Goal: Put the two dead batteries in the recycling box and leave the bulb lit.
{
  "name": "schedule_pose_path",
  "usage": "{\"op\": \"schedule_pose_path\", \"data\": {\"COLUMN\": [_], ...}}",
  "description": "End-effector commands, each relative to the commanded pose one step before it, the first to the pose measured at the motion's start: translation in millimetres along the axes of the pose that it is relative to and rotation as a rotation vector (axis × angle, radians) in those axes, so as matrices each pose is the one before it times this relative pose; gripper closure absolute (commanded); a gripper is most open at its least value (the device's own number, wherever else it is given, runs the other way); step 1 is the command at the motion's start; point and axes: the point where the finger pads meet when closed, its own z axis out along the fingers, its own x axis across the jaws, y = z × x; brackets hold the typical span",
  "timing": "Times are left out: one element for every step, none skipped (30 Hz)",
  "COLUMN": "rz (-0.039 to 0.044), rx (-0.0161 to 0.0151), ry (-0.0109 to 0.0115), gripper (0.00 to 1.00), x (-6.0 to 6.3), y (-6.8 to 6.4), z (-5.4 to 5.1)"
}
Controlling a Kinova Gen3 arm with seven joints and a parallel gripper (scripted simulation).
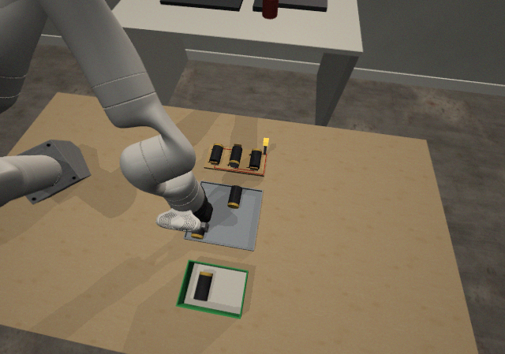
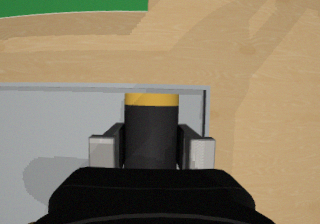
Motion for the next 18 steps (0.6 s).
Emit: {"op": "schedule_pose_path", "data": {"rz": [0.00002,0.0,0.0,0.0,0.0,0.0,0.0,-0.00001,-0.00001,0.0,0.00001,0.0,-0.00001,0.0,0.0,0.0,0.0,0.0], "rx": [-0.00046,0.0,0.0,0.0,0.0,0.0,0.0,-0.00001,-0.00001,0.0,0.00001,0.0,-0.00001,0.0,0.0,0.0,0.0,0.0], "ry": [-0.0008,0.0,0.0,0.0,0.0,0.0,0.0,0.0,-0.00001,0.0,0.0,0.0,0.0,0.0,0.0,0.0,0.0,0.0], "gripper": [0.43,0.43,0.43,0.43,0.43,0.43,0.43,0.43,0.43,0.43,0.43,0.43,0.43,0.43,0.43,0.43,0.43,0.43], "x": [-0.27,0.0,0.0,0.0,0.0,0.0,0.0,0.0,-0.01,0.0,0.0,0.0,0.0,0.0,0.0,0.0,0.0,0.0], "y": [0.11,0.0,0.0,0.0,0.0,0.0,0.0,0.0,0.01,0.0,0.0,0.0,0.0,0.0,0.0,0.0,0.0,0.0], "z": [-0.29,0.0,0.0,0.0,0.0,0.0,-0.07,-0.43,-1.03,-1.76,-2.53,-3.25,-3.87,-4.34,-4.61,-4.66,0.0,0.0]}}
